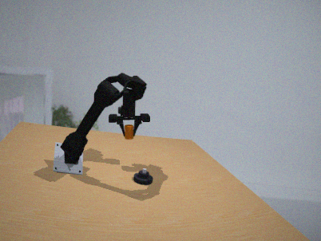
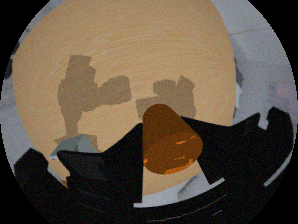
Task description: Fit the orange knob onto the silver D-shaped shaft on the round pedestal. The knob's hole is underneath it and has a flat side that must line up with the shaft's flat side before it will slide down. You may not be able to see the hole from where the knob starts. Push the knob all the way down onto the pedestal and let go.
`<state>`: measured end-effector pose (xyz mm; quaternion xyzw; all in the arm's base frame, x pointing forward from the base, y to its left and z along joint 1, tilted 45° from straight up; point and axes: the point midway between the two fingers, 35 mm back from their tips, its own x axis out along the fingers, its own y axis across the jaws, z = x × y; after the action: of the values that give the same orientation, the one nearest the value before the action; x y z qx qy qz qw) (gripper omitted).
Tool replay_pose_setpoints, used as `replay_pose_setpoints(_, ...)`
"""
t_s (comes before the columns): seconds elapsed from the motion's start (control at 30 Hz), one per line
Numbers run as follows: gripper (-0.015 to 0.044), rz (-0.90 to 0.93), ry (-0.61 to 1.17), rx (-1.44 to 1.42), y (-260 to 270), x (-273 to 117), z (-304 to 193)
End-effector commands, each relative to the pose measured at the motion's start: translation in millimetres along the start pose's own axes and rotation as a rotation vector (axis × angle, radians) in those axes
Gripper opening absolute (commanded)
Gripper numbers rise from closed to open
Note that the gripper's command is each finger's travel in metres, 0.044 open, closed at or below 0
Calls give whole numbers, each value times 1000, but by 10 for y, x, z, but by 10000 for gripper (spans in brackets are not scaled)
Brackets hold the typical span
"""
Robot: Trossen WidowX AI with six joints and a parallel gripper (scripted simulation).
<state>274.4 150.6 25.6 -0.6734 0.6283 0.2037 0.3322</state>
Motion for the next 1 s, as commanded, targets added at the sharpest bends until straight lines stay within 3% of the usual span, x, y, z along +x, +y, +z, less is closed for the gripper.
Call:
replay_pose_setpoints(0.0,0,85,-5,0,-26,58,3)
replay_pose_setpoints(0.23,0,115,-6,1,-37,238,23)
replay_pose_setpoints(0.97,0,146,-3,6,38,1418,88)
